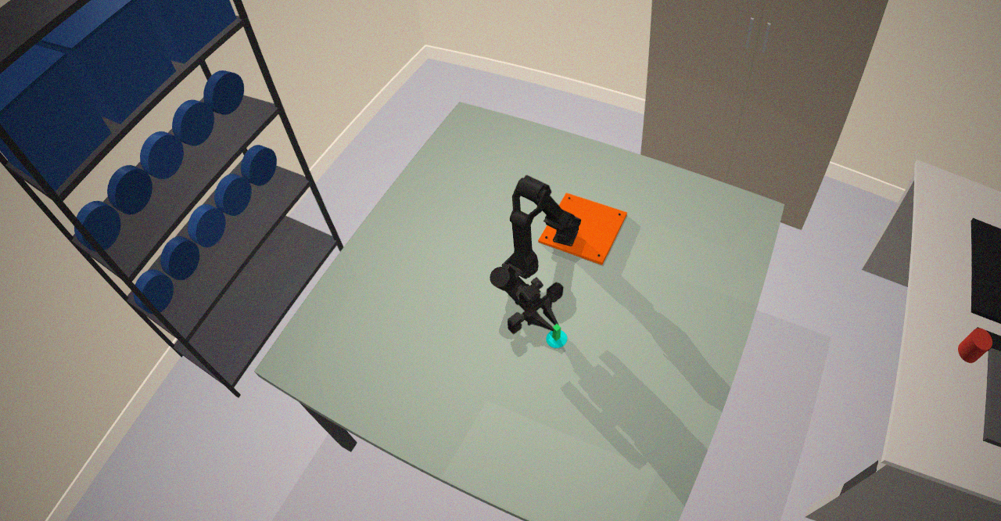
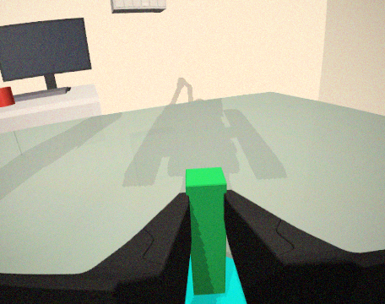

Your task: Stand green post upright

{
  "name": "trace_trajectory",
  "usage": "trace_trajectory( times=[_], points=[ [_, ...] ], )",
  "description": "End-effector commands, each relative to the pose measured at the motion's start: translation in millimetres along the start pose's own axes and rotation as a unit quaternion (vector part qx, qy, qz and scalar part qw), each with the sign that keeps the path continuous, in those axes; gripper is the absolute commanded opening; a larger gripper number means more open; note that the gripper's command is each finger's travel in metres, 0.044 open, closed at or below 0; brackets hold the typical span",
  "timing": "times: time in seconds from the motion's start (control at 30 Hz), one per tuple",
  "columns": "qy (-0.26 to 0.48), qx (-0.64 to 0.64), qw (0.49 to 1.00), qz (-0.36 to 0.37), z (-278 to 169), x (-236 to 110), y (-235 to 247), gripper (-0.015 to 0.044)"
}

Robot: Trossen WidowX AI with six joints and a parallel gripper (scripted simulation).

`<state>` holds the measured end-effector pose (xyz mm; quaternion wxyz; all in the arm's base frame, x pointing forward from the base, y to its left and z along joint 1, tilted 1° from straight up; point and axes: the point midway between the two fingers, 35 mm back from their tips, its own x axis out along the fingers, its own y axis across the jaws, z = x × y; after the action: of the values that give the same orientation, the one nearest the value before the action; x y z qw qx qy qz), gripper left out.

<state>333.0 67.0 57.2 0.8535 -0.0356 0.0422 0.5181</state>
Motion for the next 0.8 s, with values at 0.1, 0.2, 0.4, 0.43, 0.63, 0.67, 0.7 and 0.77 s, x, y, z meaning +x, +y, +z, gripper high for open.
trace_trajectory(
  times=[0.1,0.2,0.4,0.43,0.63,0.67,0.7,0.77],
  points=[
    [0.000,0.000,1.000,0.000,-7.9,0.3,1.7,0.0023],
    [0.000,0.000,1.000,0.000,-7.9,0.3,1.7,0.0023],
    [0.000,0.000,1.000,0.000,-7.9,0.3,1.7,0.0075],
    [0.000,0.000,1.000,0.000,-7.9,0.3,1.7,0.0101],
    [0.000,0.000,1.000,0.000,-7.9,0.3,1.7,0.0259],
    [0.000,0.000,1.000,0.000,-7.9,0.3,1.7,0.0285],
    [0.000,0.000,1.000,0.000,-7.9,0.3,1.7,0.0311],
    [0.000,0.000,1.000,0.000,-7.9,0.3,1.7,0.0364]
  ],
)
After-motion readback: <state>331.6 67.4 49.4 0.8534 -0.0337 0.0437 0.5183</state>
